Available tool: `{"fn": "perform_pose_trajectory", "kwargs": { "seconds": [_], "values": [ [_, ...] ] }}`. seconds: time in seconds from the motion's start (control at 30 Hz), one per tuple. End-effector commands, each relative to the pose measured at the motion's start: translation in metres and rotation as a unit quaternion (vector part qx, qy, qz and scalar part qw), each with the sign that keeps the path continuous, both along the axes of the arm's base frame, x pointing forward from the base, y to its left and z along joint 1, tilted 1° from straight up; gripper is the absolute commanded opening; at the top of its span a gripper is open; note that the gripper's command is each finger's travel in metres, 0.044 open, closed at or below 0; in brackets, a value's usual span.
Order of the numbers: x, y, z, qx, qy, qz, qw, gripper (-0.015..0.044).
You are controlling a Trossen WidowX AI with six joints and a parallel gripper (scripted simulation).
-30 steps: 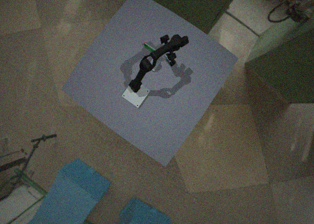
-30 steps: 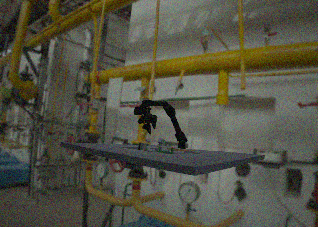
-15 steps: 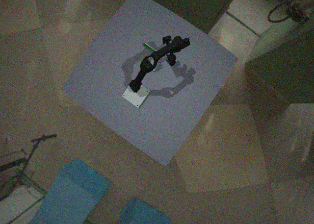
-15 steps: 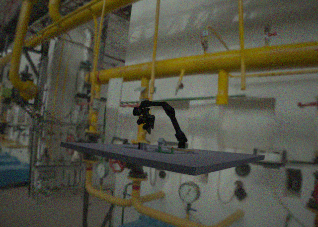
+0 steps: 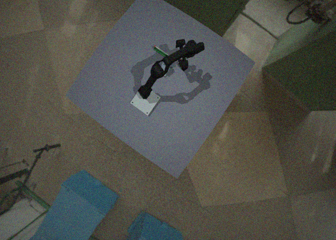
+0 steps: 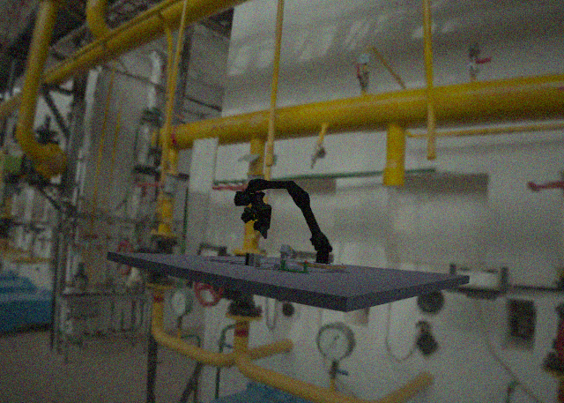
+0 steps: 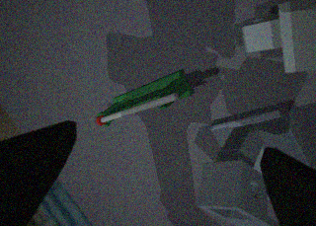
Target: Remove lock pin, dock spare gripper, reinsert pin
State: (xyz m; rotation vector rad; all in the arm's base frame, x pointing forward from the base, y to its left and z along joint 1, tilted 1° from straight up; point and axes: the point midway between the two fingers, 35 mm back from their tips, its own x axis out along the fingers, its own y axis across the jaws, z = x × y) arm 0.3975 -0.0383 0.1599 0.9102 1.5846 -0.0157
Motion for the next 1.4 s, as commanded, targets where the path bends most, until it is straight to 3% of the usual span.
{"fn": "perform_pose_trajectory", "kwargs": {
  "seconds": [0.0,1.37],
  "values": [
    [-0.006,-0.064,-0.007,0.141,0.212,-0.387,0.886,0.0440],
    [-0.007,-0.081,-0.006,0.174,0.258,-0.461,0.831,0.0440]
  ]
}}
